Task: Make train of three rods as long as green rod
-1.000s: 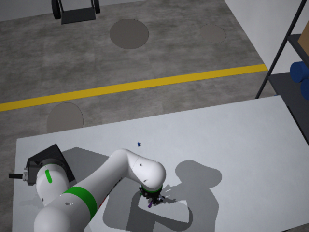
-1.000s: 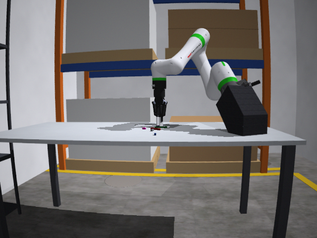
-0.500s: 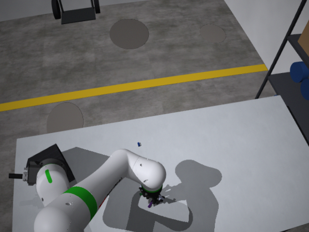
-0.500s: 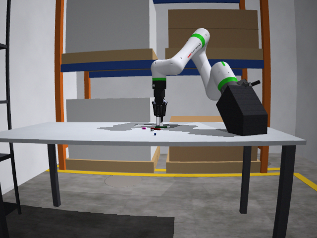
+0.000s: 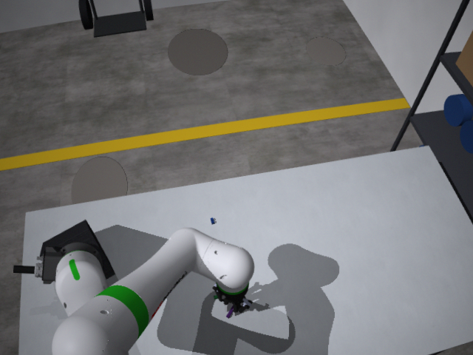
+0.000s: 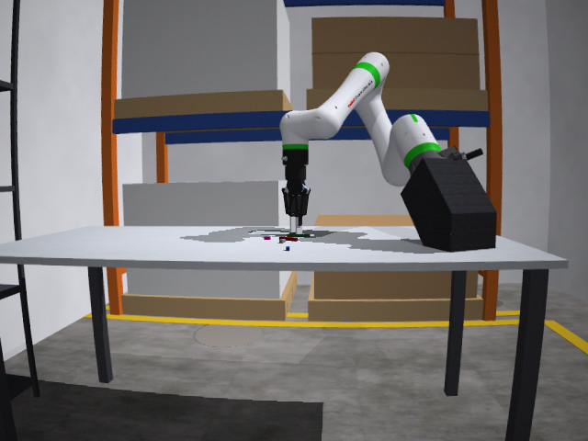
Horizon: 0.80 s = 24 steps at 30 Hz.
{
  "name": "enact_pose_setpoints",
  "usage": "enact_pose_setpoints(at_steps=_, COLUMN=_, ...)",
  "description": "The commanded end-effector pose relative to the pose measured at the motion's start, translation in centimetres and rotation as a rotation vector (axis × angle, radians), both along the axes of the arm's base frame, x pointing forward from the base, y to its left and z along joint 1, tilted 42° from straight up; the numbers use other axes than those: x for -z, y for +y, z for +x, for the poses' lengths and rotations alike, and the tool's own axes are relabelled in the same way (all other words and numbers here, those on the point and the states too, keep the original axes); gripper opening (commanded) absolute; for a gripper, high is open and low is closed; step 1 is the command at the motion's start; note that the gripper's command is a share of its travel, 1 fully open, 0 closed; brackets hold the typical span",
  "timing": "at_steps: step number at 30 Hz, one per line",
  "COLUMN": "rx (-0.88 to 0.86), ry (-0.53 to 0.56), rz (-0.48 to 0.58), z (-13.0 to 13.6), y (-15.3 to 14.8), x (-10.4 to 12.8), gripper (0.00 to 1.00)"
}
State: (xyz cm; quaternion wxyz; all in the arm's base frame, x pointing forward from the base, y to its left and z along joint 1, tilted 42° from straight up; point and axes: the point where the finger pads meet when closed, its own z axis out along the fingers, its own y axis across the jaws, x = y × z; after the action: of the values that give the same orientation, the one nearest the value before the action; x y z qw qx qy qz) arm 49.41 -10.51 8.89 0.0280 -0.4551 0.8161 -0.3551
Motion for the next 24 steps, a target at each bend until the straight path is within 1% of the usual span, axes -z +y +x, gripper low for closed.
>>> enact_pose_setpoints(at_steps=1, rx=0.0, ry=0.0, rz=0.0, z=0.01, y=0.02, x=-0.01, gripper=0.15)
enact_pose_setpoints(at_steps=7, rx=0.0, ry=0.0, rz=0.0, z=0.01, y=0.02, x=-0.01, gripper=0.15)
enact_pose_setpoints(at_steps=8, rx=0.0, ry=0.0, rz=0.0, z=0.01, y=0.02, x=-0.01, gripper=0.03)
enact_pose_setpoints(at_steps=24, rx=0.0, ry=0.0, rz=0.0, z=0.01, y=0.02, x=-0.01, gripper=0.03)
